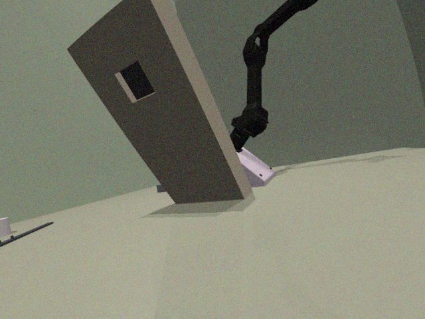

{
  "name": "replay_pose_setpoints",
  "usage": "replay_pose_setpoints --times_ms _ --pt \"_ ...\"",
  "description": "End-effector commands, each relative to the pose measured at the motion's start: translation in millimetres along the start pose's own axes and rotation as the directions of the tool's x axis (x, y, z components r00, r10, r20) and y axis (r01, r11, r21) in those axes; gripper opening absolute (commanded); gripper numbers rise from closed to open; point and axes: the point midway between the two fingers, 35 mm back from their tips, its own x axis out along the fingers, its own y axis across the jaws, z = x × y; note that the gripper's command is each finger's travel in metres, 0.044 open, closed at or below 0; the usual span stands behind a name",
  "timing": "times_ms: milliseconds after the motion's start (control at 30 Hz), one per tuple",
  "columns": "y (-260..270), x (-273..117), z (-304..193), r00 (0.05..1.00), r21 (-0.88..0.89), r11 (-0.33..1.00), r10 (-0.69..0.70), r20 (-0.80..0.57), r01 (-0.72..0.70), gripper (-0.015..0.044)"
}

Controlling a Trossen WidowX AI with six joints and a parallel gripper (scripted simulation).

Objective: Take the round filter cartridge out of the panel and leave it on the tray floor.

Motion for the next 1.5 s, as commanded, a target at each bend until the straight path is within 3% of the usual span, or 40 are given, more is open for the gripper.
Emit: replay_pose_setpoints --times_ms 0,267,567,767,967,1133,1267,1367,1467 --pt "54.3 28.2 25.4 0.992 0.057 0.990 0.126 0.007 -0.126 0.0103" --pt "137.4 53.5 26.3 0.955 0.234 0.930 0.296 -0.021 -0.283 0.0103" --pt "273.6 52.9 -26.4 0.810 0.612 0.676 0.578 -0.095 -0.411 0.0103" --pt "354.2 14.6 -88.0 0.662 0.877 0.408 0.734 -0.149 -0.255 0.0103" --pt "411.3 -50.9 -149.4 0.516 0.984 0.133 0.838 -0.176 0.120 0.0103" --pt "441.4 -121.9 -191.8 0.422 0.850 -0.078 0.889 -0.176 0.520 0.0103" --pt "454.6 -184.6 -215.0 0.381 0.566 -0.227 0.909 -0.170 0.793 0.0103" --pt "463.2 -231.8 -223.3 0.367 0.275 -0.317 0.917 -0.155 0.908 0.0103" --pt "469.7 -279.7 -225.0 0.378 -0.066 -0.390 0.915 -0.142 0.919 0.0103"
